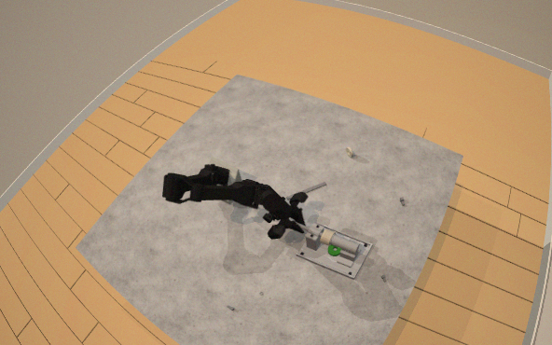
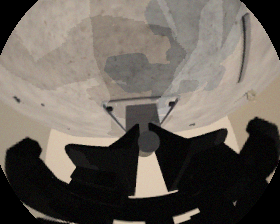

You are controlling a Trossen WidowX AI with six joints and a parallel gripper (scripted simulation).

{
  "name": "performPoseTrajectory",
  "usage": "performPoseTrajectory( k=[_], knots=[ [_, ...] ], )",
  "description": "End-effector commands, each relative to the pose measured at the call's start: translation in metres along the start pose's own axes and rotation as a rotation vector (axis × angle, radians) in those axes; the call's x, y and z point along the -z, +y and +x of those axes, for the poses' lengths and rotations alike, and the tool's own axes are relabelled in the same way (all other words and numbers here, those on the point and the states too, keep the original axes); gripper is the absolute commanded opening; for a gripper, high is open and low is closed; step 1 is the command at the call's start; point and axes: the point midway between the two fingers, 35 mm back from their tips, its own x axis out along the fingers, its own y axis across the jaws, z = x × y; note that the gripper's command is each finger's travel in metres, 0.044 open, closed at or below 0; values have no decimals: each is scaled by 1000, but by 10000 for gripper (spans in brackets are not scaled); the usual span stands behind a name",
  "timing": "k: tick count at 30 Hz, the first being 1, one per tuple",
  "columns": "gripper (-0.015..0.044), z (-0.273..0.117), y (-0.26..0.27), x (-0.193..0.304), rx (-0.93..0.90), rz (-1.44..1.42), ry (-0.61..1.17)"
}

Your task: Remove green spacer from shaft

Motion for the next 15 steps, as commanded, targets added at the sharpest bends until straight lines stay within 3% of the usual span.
performPoseTrajectory(
  k=[1,15],
  knots=[
    [0,1,1,2,-4,-1,1],
    [0,4,1,5,-4,-1,1]
  ],
)
